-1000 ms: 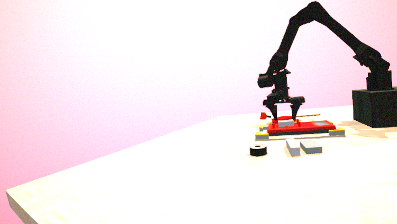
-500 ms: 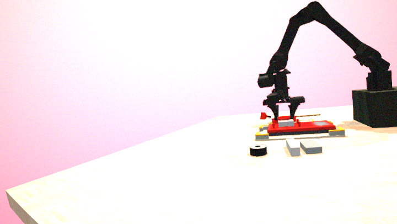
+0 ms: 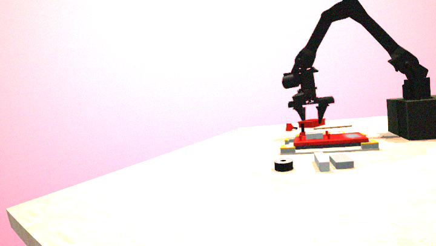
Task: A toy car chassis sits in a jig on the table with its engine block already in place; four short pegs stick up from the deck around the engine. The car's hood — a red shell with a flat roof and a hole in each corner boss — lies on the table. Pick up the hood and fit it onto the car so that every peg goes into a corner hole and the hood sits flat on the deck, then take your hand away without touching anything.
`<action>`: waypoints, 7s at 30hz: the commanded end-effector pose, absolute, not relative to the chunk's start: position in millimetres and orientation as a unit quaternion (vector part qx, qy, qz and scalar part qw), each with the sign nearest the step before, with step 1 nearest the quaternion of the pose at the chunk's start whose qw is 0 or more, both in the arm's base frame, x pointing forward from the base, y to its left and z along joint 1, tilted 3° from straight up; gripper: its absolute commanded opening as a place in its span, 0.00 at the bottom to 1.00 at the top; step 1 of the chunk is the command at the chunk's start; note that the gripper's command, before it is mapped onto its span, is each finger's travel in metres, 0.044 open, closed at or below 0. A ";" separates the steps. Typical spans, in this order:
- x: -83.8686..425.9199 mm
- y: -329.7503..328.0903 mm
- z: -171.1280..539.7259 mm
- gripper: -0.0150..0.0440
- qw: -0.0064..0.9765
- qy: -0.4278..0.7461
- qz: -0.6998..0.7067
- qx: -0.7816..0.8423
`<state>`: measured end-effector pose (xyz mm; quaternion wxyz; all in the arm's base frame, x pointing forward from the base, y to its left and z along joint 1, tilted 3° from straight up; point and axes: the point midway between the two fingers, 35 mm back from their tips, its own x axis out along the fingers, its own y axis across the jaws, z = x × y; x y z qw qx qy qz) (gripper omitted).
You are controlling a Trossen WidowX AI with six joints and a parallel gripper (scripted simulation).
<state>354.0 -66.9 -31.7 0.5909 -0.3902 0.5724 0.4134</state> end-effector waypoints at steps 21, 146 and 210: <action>356.1 -57.2 28.5 0.25 0.603 0.581 0.396 -0.376; 303.3 145.6 -21.6 0.25 0.706 0.698 0.104 -0.060; 303.7 142.0 42.0 1.00 0.705 0.698 0.103 -0.065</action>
